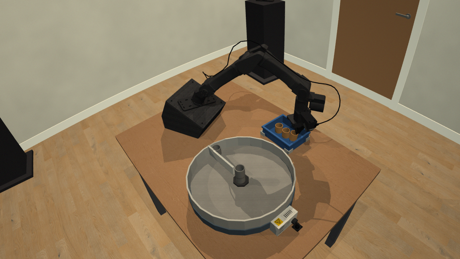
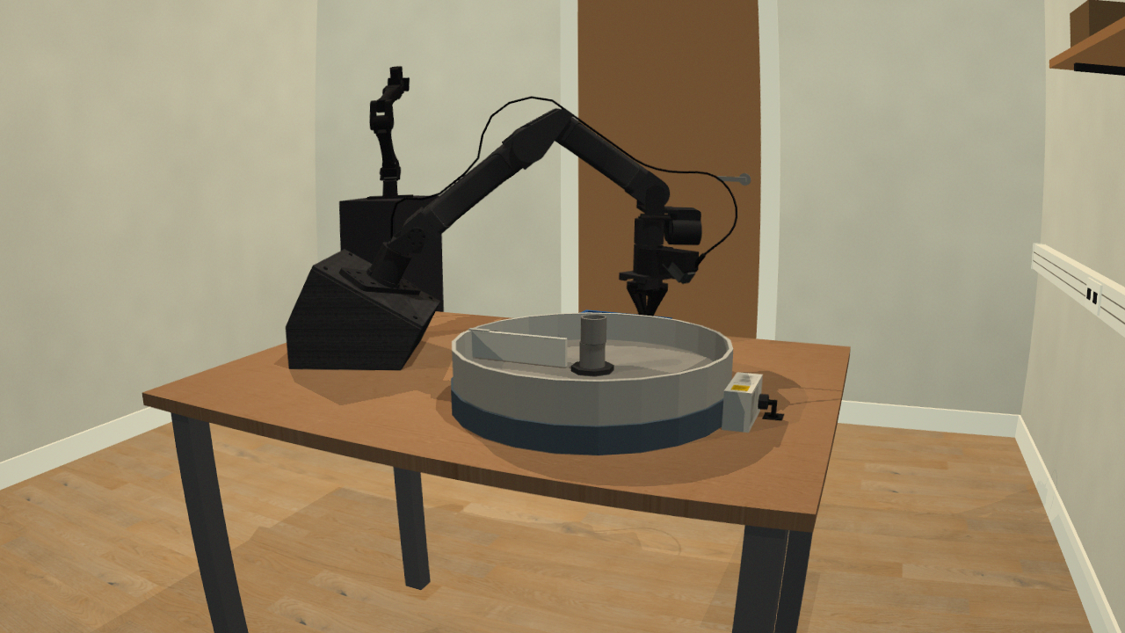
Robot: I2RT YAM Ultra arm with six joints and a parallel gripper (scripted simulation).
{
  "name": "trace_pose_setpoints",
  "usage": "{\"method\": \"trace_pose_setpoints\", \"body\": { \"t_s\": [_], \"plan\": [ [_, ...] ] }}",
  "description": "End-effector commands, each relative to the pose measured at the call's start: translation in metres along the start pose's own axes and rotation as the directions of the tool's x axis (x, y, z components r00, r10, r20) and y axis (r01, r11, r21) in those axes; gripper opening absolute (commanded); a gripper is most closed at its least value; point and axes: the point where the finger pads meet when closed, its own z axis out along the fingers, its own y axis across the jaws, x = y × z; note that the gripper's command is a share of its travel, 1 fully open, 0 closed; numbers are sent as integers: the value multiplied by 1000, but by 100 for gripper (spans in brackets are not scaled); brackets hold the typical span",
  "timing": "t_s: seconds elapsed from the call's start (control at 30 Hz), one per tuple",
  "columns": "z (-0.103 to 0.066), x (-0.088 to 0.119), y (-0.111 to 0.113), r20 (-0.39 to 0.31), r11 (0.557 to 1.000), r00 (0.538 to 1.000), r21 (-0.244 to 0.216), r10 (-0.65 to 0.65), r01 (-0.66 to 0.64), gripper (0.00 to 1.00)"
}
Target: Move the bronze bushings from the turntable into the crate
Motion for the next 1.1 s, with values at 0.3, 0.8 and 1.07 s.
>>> {"method": "trace_pose_setpoints", "body": {
  "t_s": [0.3, 0.8, 1.07],
  "plan": [
    [-15, -12, 11, 43, 998, 999, -60, 2, 0, 0],
    [-15, -10, 9, 37, 999, 999, -52, 1, 1, 0],
    [-15, -10, 9, 37, 999, 999, -52, 1, 1, 0]
  ]
}}
